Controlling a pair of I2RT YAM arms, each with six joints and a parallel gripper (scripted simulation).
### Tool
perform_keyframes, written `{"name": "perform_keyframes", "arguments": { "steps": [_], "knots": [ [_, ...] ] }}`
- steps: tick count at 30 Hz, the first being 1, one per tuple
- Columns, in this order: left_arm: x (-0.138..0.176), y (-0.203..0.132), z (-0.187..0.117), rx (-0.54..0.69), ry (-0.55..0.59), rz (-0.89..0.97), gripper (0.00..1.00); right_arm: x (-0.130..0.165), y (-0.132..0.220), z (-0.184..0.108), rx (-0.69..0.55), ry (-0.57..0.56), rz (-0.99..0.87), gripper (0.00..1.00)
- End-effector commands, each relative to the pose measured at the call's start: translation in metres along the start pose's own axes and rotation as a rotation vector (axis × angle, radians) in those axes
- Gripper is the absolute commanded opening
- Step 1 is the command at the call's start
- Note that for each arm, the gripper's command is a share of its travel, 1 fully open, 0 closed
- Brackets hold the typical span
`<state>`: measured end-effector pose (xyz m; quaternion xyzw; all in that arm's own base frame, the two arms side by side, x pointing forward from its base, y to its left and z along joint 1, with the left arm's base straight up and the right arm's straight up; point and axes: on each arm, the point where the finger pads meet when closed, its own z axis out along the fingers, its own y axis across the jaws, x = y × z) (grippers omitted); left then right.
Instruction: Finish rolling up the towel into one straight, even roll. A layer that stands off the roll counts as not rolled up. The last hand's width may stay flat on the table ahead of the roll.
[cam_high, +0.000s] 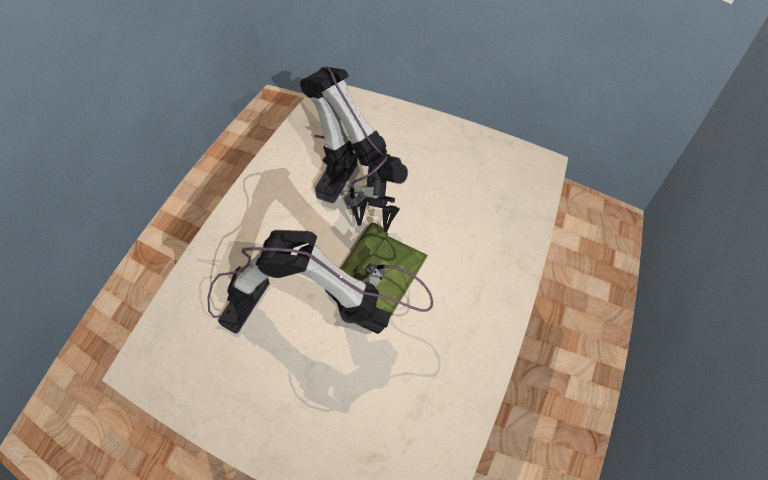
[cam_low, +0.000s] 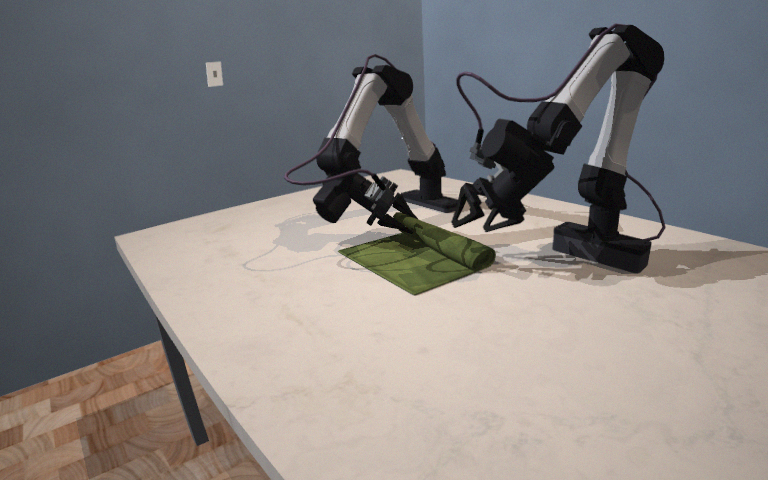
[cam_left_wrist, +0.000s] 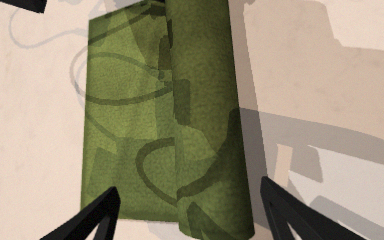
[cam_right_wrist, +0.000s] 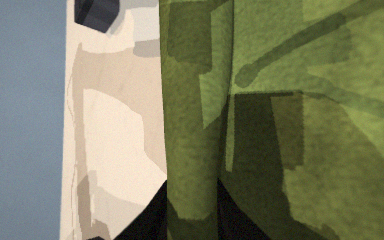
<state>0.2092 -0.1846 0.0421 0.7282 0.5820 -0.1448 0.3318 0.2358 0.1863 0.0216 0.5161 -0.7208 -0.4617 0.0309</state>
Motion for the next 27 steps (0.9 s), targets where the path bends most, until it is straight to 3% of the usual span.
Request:
{"name": "perform_keyframes", "arguments": {
  "steps": [1,11,21,27],
  "knots": [
    [0.004,0.002,0.009,-0.016,-0.021,0.026,0.98,0.001,-0.004,0.002,-0.011,-0.003,0.007,0.30],
    [0.029,-0.013,0.040,-0.014,-0.023,0.029,0.98,0.001,-0.004,0.002,-0.011,-0.003,0.007,0.30],
    [0.022,0.003,0.042,-0.014,-0.023,0.029,0.98,0.001,-0.004,0.002,-0.011,-0.003,0.007,0.30],
    [0.022,0.003,0.042,-0.014,-0.023,0.029,0.72,0.001,-0.004,0.002,-0.011,-0.003,0.007,0.30]
  ]
}}
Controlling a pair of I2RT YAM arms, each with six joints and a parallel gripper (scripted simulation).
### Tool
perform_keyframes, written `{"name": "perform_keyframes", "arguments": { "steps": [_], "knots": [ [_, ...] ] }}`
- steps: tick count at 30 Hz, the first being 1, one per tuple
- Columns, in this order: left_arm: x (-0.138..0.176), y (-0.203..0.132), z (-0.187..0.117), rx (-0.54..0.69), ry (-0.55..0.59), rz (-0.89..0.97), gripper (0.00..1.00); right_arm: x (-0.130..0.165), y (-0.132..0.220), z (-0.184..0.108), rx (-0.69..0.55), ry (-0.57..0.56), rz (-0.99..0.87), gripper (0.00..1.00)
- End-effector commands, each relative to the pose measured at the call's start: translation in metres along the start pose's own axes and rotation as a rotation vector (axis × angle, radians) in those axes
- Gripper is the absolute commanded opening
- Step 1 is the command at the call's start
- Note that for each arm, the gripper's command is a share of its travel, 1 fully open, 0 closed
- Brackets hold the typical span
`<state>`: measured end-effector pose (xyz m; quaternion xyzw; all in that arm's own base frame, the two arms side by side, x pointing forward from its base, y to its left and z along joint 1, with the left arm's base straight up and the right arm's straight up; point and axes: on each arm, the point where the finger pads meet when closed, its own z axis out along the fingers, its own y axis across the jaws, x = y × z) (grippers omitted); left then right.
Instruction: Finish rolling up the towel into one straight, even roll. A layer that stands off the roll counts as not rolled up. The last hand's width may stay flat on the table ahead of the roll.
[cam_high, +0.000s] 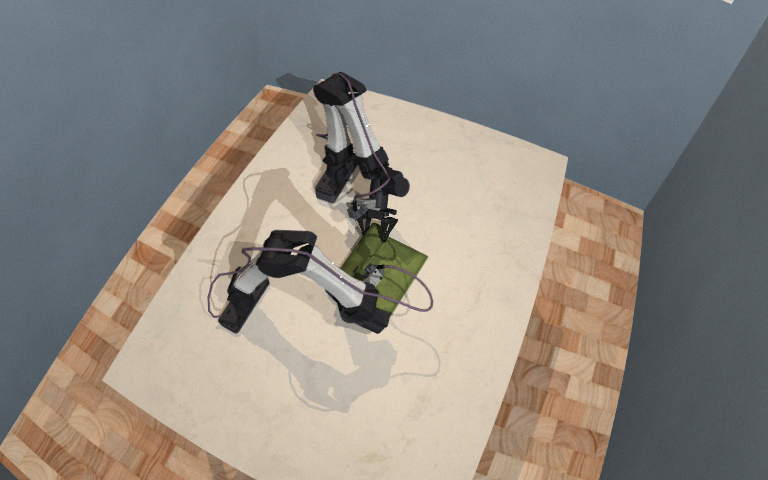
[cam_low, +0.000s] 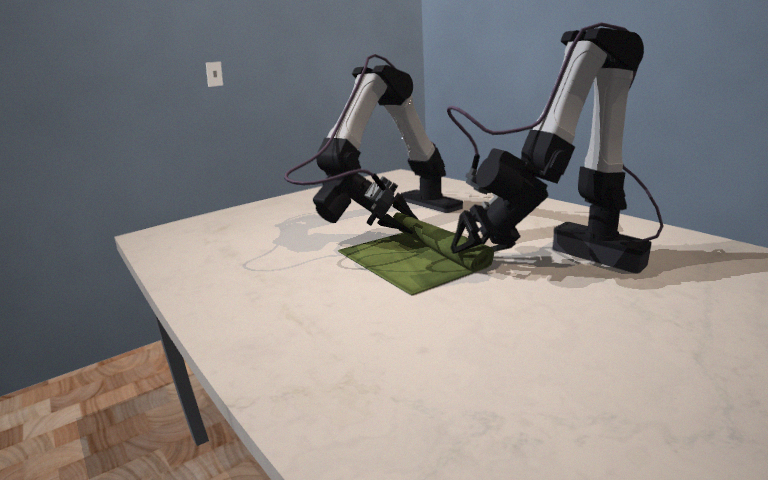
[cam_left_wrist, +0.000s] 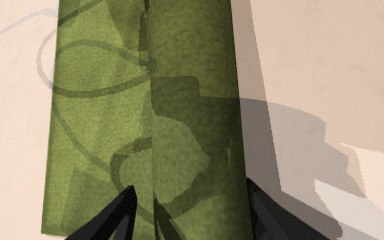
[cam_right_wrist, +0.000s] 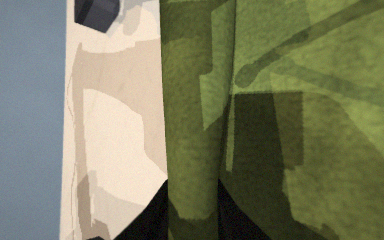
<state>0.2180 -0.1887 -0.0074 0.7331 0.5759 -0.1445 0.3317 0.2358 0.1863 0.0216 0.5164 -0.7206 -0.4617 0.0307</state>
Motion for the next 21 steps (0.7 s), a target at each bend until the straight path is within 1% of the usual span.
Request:
{"name": "perform_keyframes", "arguments": {
  "steps": [1,2,4,10,16,21],
  "knots": [
    [-0.0071,0.0103,0.0014,-0.018,-0.020,0.014,0.68,0.0012,-0.0036,0.0019,-0.011,-0.003,0.007,0.30],
    [-0.0071,0.0103,0.0014,-0.018,-0.020,0.014,0.64,0.0012,-0.0036,0.0019,-0.011,-0.003,0.007,0.30],
    [-0.0071,0.0103,0.0014,-0.018,-0.020,0.014,0.64,0.0012,-0.0036,0.0019,-0.011,-0.003,0.007,0.30],
    [-0.0071,0.0103,0.0014,-0.018,-0.020,0.014,0.38,0.0012,-0.0036,0.0019,-0.011,-0.003,0.007,0.30],
    [-0.0071,0.0103,0.0014,-0.018,-0.020,0.014,0.32,0.0012,-0.0036,0.0019,-0.011,-0.003,0.007,0.30],
    [-0.0071,0.0103,0.0014,-0.018,-0.020,0.014,0.31,0.0012,-0.0036,0.0019,-0.011,-0.003,0.007,0.30]
  ]
}}
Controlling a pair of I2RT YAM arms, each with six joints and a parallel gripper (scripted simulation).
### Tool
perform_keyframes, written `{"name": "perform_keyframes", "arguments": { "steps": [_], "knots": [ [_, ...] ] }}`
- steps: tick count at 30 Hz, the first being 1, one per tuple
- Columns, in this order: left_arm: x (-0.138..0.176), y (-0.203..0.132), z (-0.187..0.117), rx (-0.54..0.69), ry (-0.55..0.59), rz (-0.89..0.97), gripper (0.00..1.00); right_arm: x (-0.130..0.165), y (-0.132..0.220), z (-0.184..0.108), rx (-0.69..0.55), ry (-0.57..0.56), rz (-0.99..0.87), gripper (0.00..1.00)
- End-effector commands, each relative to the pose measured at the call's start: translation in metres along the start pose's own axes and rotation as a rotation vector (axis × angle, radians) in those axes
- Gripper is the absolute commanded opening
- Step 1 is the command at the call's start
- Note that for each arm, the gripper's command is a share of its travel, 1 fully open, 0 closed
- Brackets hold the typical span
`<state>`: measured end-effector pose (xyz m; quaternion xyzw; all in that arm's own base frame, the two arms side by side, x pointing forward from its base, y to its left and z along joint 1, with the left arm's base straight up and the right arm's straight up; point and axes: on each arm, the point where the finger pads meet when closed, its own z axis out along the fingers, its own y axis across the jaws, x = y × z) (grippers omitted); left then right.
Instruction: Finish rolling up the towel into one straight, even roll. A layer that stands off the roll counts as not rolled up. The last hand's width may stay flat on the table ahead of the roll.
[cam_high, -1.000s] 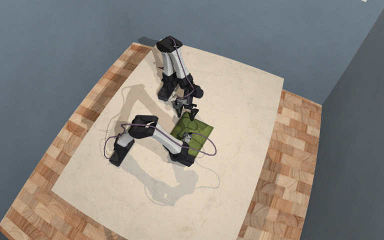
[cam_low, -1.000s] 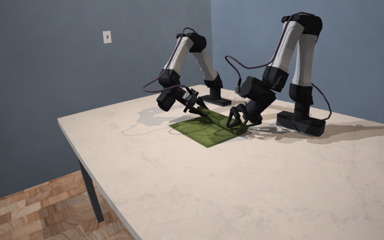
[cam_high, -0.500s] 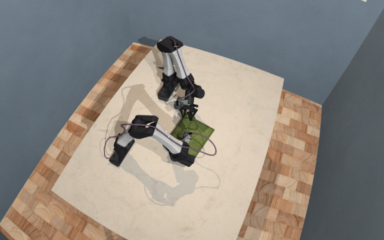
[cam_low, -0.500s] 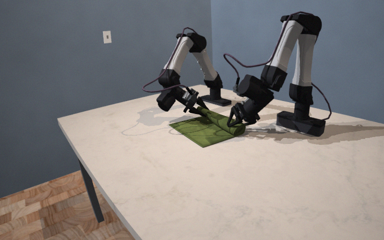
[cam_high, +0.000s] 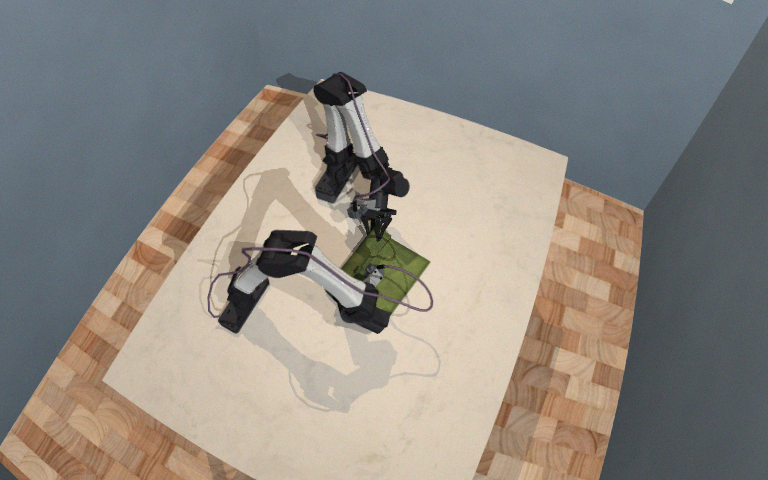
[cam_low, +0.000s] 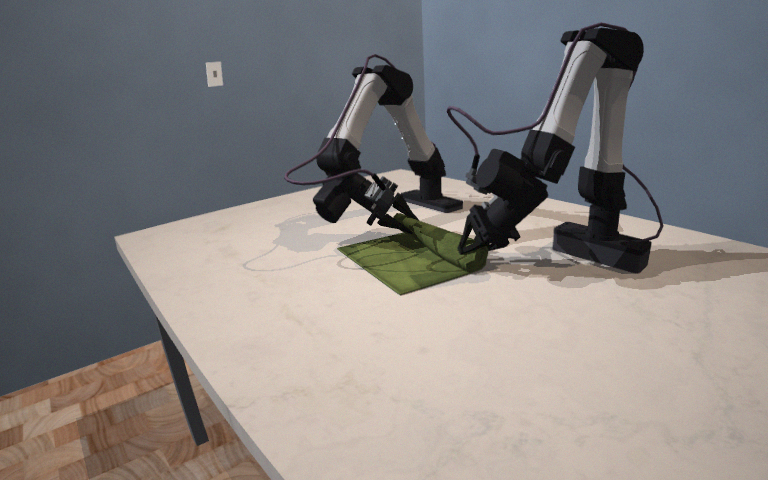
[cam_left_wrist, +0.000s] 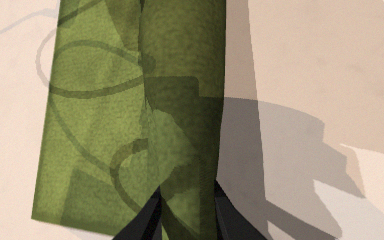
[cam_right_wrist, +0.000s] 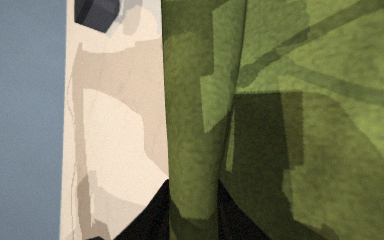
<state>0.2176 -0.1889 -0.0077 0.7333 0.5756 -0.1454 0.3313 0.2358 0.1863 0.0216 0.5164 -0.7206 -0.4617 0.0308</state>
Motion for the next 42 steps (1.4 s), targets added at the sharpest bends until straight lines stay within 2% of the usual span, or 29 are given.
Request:
{"name": "perform_keyframes", "arguments": {
  "steps": [1,6,15,17,23,27,32,34,42],
  "knots": [
    [-0.007,0.011,0.001,-0.020,-0.019,0.014,0.31,0.001,-0.004,0.002,-0.011,-0.003,0.007,0.30],
    [-0.007,0.011,0.001,-0.020,-0.019,0.014,0.29,0.001,-0.004,0.002,-0.011,-0.003,0.007,0.30],
    [-0.007,0.011,0.001,-0.020,-0.019,0.014,0.29,-0.002,0.002,-0.003,-0.011,-0.003,0.007,0.63],
    [-0.007,0.011,0.001,-0.020,-0.019,0.014,0.29,-0.002,0.002,-0.003,-0.011,-0.003,0.007,0.63],
    [-0.007,0.011,0.001,-0.020,-0.019,0.014,0.29,-0.004,0.005,-0.005,-0.011,-0.003,0.007,0.85],
    [-0.007,0.011,0.001,-0.006,-0.018,0.004,0.29,-0.004,0.005,-0.014,-0.011,-0.003,0.007,0.85],
    [-0.008,0.011,0.000,0.046,-0.013,-0.037,0.29,-0.004,0.004,-0.040,-0.011,-0.003,0.007,0.85],
    [-0.008,0.011,0.000,0.046,-0.013,-0.037,0.29,-0.004,0.004,-0.040,-0.011,-0.003,0.007,0.85],
    [-0.009,0.012,-0.001,0.189,0.000,-0.149,0.29,-0.004,0.004,-0.074,-0.011,-0.003,0.007,0.85]
  ]
}}
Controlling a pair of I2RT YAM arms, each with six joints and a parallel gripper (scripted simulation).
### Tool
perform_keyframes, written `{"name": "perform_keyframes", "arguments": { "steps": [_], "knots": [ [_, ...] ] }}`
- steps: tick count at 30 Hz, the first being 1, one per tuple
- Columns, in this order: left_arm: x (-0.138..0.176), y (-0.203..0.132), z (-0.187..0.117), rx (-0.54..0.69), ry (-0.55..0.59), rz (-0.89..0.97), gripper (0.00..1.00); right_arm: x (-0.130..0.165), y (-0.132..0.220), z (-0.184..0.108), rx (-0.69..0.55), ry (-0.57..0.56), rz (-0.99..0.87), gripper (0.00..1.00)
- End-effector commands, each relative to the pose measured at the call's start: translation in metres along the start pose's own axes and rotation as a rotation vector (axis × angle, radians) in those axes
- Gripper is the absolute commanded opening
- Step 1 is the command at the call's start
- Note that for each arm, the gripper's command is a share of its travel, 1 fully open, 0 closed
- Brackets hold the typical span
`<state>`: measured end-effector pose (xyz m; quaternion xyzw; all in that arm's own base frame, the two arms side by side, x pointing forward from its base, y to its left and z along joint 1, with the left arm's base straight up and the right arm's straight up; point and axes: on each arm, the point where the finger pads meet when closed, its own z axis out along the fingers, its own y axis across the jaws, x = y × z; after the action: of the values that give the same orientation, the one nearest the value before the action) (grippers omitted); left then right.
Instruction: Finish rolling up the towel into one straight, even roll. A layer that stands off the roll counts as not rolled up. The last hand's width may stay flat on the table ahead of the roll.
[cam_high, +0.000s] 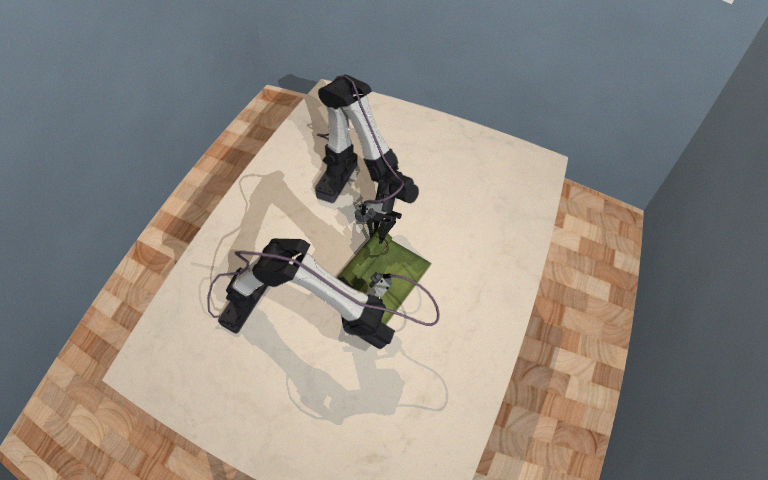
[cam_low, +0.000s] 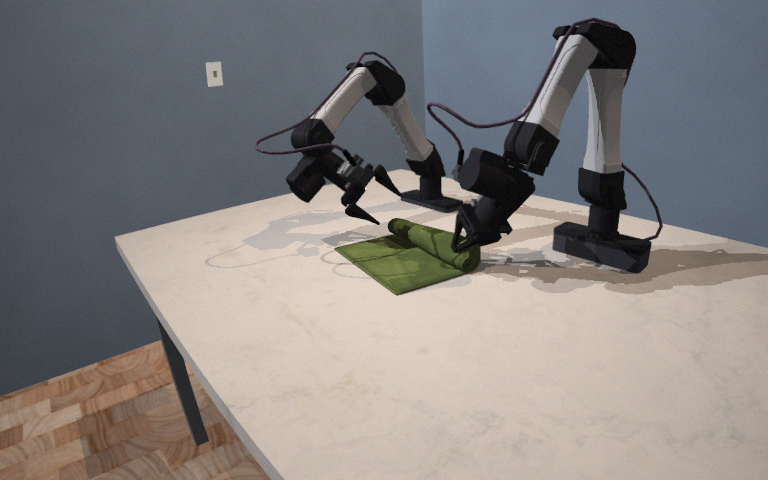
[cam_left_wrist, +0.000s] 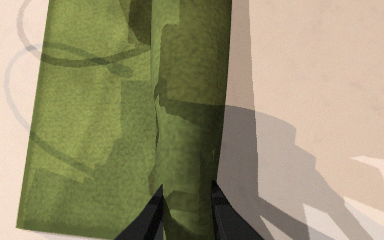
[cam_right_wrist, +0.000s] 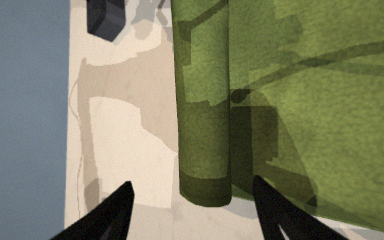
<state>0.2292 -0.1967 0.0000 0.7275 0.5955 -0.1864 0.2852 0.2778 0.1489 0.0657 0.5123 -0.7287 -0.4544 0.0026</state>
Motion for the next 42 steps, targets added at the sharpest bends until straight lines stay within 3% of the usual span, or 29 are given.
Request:
{"name": "perform_keyframes", "arguments": {
  "steps": [1,10,24,26,33,42],
  "knots": [
    [-0.002,-0.003,-0.002,0.106,-0.003,-0.089,0.29,0.006,0.005,-0.005,-0.057,0.035,0.019,0.85],
    [-0.003,-0.003,-0.004,0.271,0.013,-0.218,0.29,0.004,0.009,0.001,0.051,0.026,-0.056,0.88],
    [-0.006,-0.002,-0.007,0.598,0.043,-0.474,0.29,-0.004,0.029,0.026,0.595,-0.017,-0.435,0.93],
    [-0.006,-0.002,-0.007,0.598,0.043,-0.474,0.29,-0.004,0.029,0.026,0.595,-0.017,-0.435,0.93],
    [-0.007,-0.001,-0.009,0.713,0.054,-0.564,0.29,-0.007,0.037,0.037,0.817,-0.036,-0.590,0.96],
    [-0.007,-0.001,-0.009,0.766,0.059,-0.606,0.29,-0.007,0.039,0.039,0.875,-0.041,-0.630,0.98]
  ]
}}
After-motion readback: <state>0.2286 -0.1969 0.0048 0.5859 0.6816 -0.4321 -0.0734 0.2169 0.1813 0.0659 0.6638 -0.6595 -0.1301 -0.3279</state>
